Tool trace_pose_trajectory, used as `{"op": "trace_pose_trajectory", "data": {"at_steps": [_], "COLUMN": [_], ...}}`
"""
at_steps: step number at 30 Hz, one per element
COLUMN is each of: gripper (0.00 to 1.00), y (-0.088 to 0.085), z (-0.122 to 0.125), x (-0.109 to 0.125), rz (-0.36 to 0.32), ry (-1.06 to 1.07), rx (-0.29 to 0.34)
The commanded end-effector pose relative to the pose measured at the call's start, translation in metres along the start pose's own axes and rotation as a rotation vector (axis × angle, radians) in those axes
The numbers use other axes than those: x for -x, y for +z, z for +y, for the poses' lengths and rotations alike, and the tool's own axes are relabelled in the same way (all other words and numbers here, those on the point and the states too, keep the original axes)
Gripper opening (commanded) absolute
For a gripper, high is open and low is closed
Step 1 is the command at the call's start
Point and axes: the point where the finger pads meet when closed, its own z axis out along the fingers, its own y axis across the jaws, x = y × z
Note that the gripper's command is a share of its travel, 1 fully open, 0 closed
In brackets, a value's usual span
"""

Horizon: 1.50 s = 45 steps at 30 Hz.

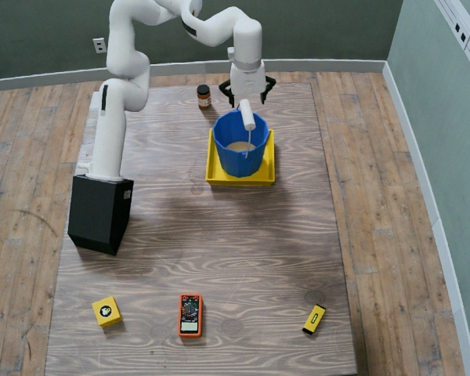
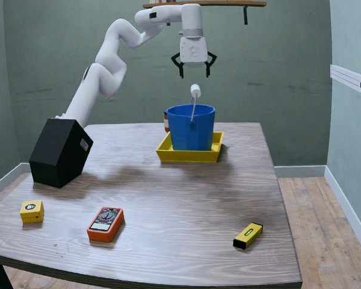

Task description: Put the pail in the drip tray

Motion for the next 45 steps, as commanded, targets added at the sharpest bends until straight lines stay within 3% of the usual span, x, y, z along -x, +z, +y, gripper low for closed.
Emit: {"op": "trace_pose_trajectory", "data": {"at_steps": [1, 14, 45], "gripper": [1.0, 1.0, 1.0], "y": [-0.0105, -0.02, -0.0204], "z": [0.0006, 0.0006, 0.0006], "x": [0.0, 0.0, 0.0], "rz": [-0.001, -0.001, -0.001], "ry": [-0.001, -0.001, -0.001], "rx": [0.002, 0.002, 0.002]}}
